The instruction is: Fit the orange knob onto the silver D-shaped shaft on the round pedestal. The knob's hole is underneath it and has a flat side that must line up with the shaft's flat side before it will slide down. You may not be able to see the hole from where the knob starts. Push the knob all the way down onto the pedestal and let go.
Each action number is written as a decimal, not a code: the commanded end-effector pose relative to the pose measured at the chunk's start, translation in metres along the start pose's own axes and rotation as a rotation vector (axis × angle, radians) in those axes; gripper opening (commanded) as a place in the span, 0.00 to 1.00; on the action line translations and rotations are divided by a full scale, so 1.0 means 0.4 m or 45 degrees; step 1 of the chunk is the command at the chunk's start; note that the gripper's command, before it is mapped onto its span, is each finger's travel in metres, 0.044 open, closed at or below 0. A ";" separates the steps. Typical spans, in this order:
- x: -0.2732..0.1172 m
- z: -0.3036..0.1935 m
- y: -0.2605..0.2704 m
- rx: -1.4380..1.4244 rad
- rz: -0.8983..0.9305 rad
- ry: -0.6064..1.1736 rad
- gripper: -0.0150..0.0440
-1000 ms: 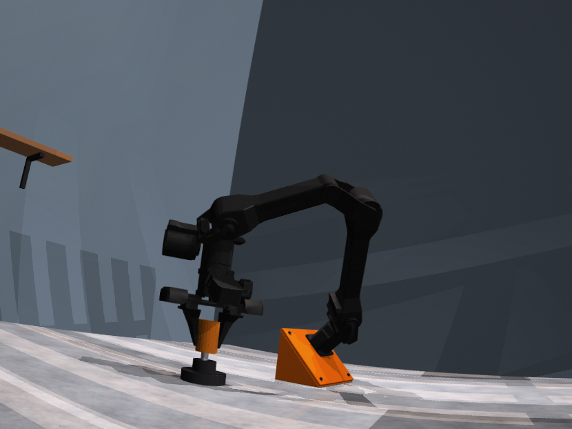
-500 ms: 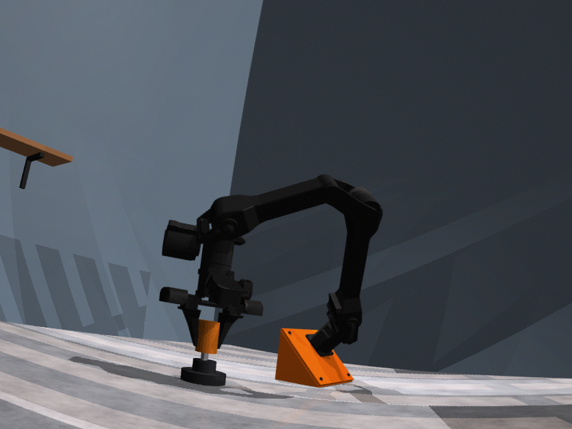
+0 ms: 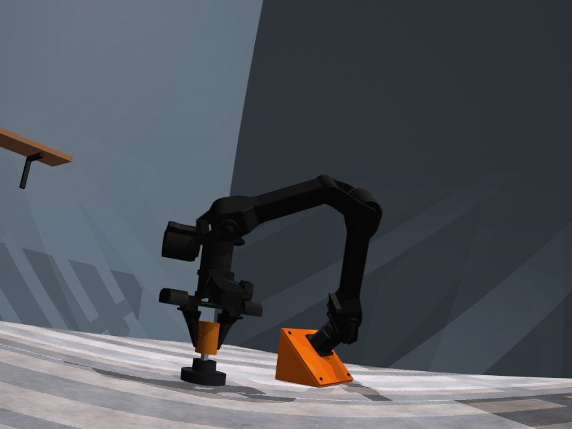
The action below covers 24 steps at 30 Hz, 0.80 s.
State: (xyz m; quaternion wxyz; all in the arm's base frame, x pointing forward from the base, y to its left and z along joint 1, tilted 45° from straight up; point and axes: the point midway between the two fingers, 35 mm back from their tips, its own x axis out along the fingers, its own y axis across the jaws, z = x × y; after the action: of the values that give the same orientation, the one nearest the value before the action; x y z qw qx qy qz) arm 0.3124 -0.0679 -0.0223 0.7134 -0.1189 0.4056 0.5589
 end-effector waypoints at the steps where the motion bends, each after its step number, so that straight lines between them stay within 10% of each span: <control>1: 0.006 0.001 -0.003 -0.013 -0.003 -0.002 0.25; 24: 0.031 0.000 -0.001 0.092 -0.002 -0.002 0.25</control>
State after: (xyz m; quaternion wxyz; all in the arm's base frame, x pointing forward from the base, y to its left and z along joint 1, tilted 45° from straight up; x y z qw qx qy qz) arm 0.3131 -0.0591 -0.0315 0.7180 -0.0920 0.4254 0.5432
